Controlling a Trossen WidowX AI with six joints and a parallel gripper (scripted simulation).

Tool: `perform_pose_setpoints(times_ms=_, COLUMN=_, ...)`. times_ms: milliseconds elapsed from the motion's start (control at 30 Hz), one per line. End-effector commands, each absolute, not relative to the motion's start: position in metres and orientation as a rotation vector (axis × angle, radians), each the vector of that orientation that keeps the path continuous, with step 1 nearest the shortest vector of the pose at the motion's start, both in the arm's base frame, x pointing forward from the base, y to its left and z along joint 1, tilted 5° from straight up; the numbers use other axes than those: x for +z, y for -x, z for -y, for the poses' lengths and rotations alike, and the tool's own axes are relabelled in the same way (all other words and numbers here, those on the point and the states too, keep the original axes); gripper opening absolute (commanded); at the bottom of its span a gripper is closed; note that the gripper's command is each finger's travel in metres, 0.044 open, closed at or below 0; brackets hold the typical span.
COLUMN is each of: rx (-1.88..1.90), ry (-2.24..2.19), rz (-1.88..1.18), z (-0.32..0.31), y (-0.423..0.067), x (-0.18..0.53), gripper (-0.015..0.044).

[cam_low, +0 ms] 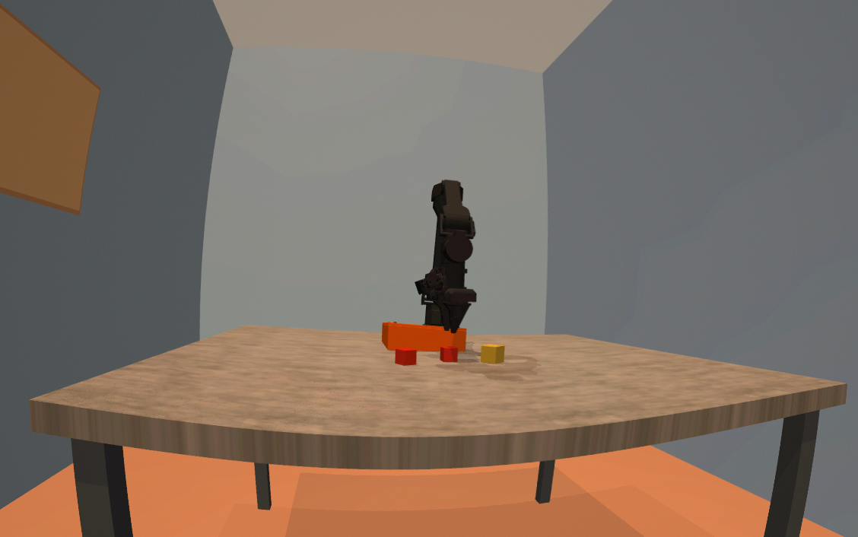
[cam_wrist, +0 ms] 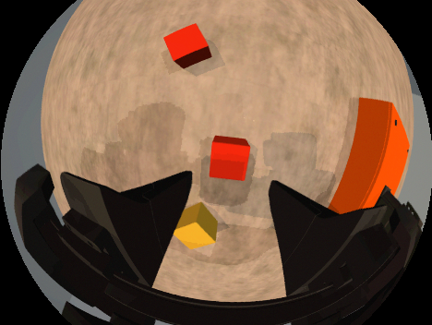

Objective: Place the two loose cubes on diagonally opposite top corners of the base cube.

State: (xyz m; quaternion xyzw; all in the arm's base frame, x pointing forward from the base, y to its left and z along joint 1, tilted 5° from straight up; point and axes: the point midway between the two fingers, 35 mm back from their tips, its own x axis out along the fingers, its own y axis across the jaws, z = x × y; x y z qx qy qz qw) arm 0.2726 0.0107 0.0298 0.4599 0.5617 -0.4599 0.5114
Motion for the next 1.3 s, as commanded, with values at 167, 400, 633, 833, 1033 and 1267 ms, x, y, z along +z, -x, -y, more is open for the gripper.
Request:
perform_pose_setpoints(times_ms=167, rx=-1.105, ry=-1.110, rz=-1.342, z=-0.011, y=-0.272, x=0.009, gripper=0.0265)
perform_pose_setpoints(times_ms=400, rx=-1.105, ry=-1.110, rz=-1.342, z=-0.012, y=-0.272, x=0.003, gripper=0.0265)
perform_pose_setpoints(times_ms=633, rx=-1.106, ry=-1.110, rz=-1.342, z=-0.012, y=-0.271, x=-0.009, gripper=0.0265)
perform_pose_setpoints(times_ms=833, rx=-1.106, ry=-1.110, rz=-1.342, z=-0.012, y=-0.271, x=-0.019, gripper=0.0265)
perform_pose_setpoints(times_ms=1033, rx=-1.106, ry=-1.110, rz=-1.342, z=-0.013, y=-0.270, x=-0.024, gripper=0.0239)
perform_pose_setpoints(times_ms=1267, rx=-1.106, ry=-1.110, rz=-1.342, z=-0.013, y=-0.270, x=-0.024, gripper=0.0105)
